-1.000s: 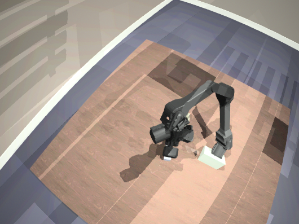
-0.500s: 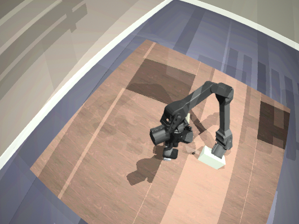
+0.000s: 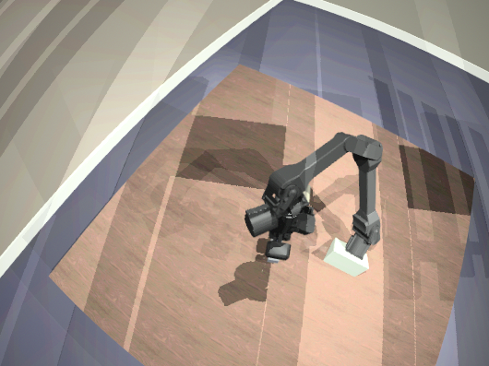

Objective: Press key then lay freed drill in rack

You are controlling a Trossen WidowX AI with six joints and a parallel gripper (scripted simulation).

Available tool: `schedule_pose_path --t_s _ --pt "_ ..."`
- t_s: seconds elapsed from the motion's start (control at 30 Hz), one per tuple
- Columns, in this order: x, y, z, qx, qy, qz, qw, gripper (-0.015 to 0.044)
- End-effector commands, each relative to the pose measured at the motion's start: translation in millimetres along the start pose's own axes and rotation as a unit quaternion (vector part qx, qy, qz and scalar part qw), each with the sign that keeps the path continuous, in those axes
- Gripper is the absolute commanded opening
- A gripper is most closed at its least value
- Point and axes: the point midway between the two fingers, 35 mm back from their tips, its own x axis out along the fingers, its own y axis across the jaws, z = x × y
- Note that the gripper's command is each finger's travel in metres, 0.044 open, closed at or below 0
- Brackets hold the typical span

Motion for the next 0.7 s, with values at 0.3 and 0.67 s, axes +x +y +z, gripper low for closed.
schedule_pose_path --t_s 0.3,0.67 --pt "9.0 1.0 1.8 -0.001 -0.006 0.002 1.0 0.0" --pt "12.0 1.7 4.4 -0.001 -0.006 0.002 1.0 0.0"
